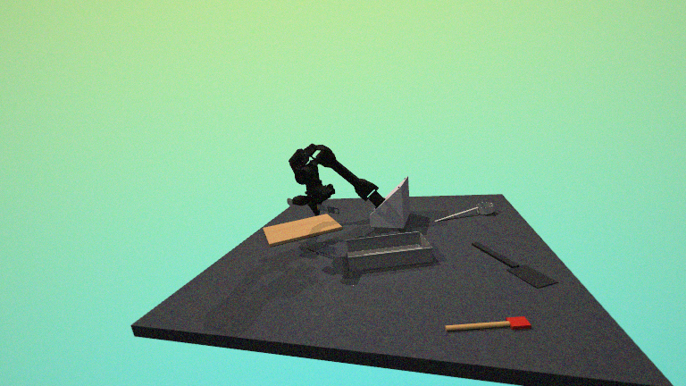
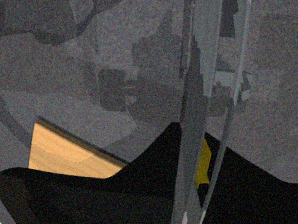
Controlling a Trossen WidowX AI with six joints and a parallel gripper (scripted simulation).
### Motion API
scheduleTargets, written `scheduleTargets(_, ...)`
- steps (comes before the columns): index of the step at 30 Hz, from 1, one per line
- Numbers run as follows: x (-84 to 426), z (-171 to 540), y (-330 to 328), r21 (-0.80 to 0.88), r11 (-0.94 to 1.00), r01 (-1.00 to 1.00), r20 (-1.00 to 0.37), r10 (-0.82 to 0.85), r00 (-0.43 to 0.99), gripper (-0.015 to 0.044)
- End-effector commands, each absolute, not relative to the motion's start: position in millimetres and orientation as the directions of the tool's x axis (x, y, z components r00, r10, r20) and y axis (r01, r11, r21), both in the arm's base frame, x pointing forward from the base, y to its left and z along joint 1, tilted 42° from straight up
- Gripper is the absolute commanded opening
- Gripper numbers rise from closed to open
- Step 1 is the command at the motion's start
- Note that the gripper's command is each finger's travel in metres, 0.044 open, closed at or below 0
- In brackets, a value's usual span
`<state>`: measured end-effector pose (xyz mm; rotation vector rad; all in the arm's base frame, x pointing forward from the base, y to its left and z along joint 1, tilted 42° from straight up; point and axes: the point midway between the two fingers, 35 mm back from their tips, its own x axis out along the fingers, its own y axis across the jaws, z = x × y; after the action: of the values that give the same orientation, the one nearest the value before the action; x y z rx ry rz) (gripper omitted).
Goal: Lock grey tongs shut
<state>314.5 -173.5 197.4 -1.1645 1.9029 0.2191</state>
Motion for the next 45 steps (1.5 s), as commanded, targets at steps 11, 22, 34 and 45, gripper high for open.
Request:
scheduleTargets(11,289.5,213.5,-193.9,-0.504,0.751,-0.428,-0.764,-0.618,-0.184,-0.015)
scheduleTargets(22,262.8,229.1,-211.6,-0.61,0.791,0.034,-0.783,-0.596,-0.18,-0.015)
scheduleTargets(34,234.4,243.0,-225.4,-0.574,0.627,0.526,-0.794,-0.583,-0.173,-0.015)
scheduleTargets(45,208.8,255.0,-234.6,-0.404,0.325,0.855,-0.802,-0.575,-0.161,-0.015)
